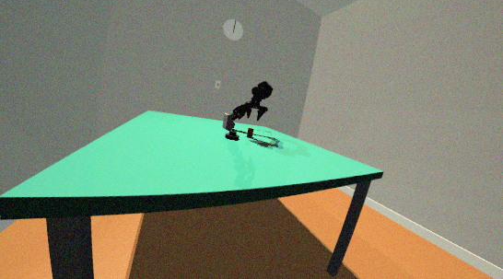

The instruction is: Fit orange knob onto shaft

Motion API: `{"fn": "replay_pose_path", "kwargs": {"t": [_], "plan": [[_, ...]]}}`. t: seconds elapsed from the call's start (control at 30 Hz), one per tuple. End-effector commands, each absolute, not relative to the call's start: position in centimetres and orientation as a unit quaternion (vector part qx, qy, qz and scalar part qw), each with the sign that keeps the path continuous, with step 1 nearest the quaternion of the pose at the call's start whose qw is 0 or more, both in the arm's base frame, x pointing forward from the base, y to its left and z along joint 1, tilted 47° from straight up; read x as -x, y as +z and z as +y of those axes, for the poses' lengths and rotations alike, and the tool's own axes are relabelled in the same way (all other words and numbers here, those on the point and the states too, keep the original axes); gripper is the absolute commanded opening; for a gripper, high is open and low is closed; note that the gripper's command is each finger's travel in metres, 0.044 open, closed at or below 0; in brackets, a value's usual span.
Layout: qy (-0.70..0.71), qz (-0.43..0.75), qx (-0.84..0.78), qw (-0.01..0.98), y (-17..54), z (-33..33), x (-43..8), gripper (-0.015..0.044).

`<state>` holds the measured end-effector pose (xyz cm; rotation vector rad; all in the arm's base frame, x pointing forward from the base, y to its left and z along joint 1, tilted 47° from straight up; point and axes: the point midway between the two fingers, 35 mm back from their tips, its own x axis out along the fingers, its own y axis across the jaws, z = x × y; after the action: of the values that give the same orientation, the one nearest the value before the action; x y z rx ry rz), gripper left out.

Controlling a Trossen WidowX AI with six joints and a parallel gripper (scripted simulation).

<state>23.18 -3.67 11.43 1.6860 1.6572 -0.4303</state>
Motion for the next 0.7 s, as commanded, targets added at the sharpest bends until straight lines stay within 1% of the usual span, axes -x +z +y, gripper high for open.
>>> {"fn": "replay_pose_path", "kwargs": {"t": [0.0, 0.1, 0.27, 0.47, 0.67], "plan": [[0.071, 0.661, -0.482, 0.571, 11.39, -3.68, -23.18, 0.0440], [0.167, 0.644, -0.393, 0.635, 11.39, -3.68, -23.18, 0.0440], [0.259, 0.612, -0.296, 0.686, 11.38, -3.67, -23.19, 0.0440], [0.361, 0.558, -0.173, 0.727, 11.37, -3.66, -23.19, 0.0440], [0.453, 0.487, -0.044, 0.745, 11.37, -3.65, -23.19, 0.0440]]}}
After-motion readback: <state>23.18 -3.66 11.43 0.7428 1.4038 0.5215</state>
